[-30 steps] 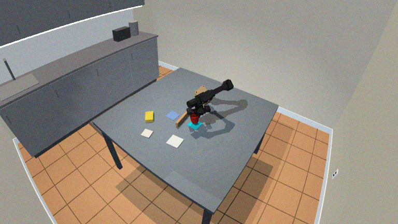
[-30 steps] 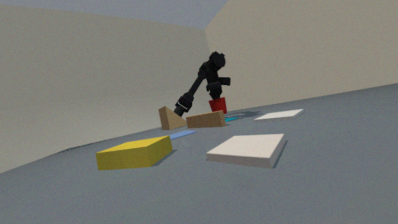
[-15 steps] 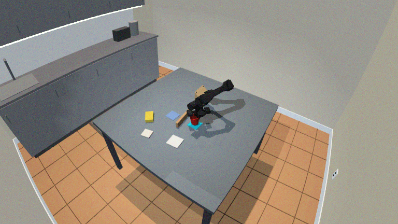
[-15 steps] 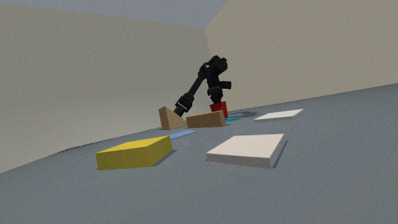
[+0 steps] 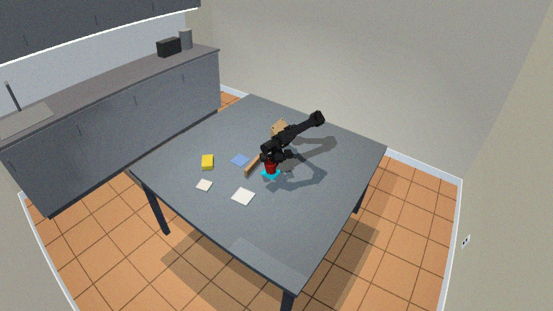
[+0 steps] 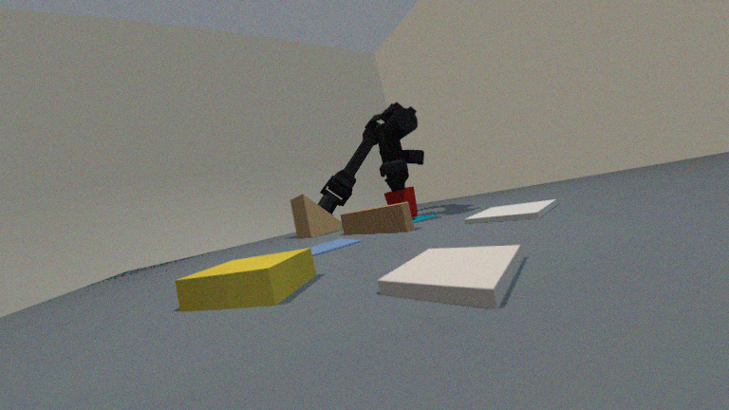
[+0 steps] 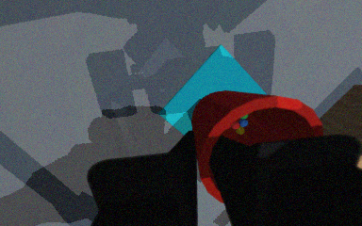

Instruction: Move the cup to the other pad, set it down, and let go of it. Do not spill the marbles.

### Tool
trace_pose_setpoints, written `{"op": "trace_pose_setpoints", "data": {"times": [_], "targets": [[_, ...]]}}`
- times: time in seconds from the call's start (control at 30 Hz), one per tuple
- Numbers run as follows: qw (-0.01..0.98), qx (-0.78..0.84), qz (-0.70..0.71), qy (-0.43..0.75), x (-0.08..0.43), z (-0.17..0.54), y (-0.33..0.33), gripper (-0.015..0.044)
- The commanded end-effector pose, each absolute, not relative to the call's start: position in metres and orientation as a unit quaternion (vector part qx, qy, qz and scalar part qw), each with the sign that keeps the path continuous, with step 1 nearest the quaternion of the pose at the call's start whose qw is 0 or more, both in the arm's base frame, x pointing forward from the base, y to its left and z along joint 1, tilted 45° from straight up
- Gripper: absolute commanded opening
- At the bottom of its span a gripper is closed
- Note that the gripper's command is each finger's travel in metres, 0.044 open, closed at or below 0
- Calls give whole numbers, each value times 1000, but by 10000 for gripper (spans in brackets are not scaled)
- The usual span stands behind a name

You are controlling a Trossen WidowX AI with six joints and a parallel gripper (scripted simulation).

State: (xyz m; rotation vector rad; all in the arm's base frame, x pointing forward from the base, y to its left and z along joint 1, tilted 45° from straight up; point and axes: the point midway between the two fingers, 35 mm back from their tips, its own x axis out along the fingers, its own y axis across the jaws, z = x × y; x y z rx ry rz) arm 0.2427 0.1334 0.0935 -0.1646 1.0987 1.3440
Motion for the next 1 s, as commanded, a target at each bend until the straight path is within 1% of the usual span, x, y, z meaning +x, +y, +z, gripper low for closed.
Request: {"op": "trace_pose_setpoints", "data": {"times": [0.0,0.13,0.97], "targets": [[643,-73,590,482,243,94,133,26],[643,-73,590,482,243,94,133,128],[643,-73,590,483,248,110,117,128]]}}
